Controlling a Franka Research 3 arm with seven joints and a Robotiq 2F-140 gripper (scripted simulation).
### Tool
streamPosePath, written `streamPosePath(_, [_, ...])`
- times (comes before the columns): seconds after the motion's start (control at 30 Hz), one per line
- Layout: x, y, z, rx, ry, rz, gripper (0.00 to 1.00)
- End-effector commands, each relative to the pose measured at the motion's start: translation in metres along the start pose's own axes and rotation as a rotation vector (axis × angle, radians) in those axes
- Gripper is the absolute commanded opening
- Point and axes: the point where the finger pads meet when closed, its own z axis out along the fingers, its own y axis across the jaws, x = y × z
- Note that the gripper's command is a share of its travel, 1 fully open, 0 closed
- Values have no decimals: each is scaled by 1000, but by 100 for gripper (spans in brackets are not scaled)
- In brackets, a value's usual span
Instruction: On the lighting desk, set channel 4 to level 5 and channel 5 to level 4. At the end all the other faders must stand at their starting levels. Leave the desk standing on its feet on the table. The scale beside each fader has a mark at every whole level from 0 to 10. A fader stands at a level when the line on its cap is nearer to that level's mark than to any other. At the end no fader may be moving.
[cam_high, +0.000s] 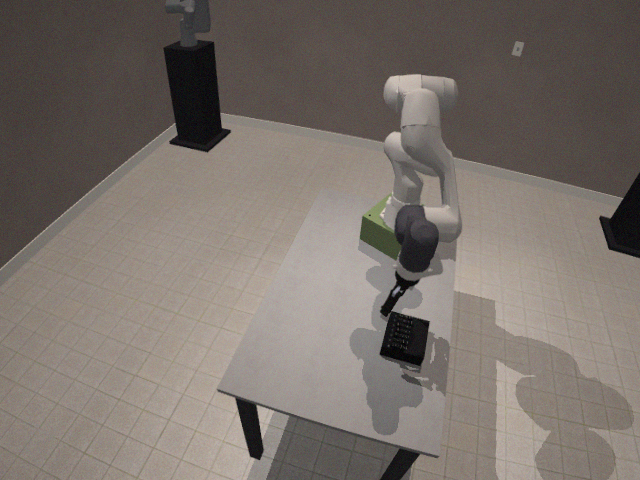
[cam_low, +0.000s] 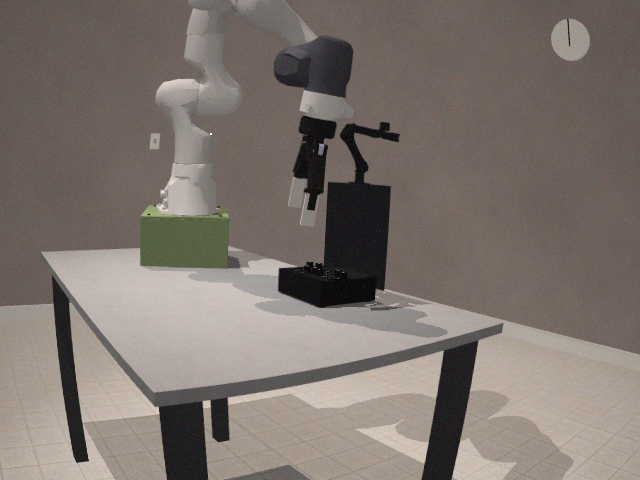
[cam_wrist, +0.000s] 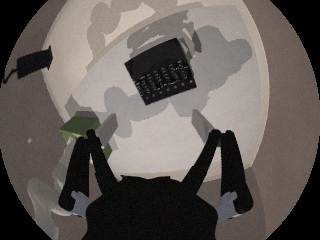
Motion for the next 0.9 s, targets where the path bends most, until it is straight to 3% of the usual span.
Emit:
streamPosePath(0.0, [2, 1, -1, -6, 6, -37, 100])
streamPosePath(0.4, [2, 1, -1, -6, 6, -37, 100])
streamPosePath(0.43, [21, -1, -5, -69, 25, -149, 100])
streamPosePath(0.87, [21, -1, -5, -69, 25, -149, 100])
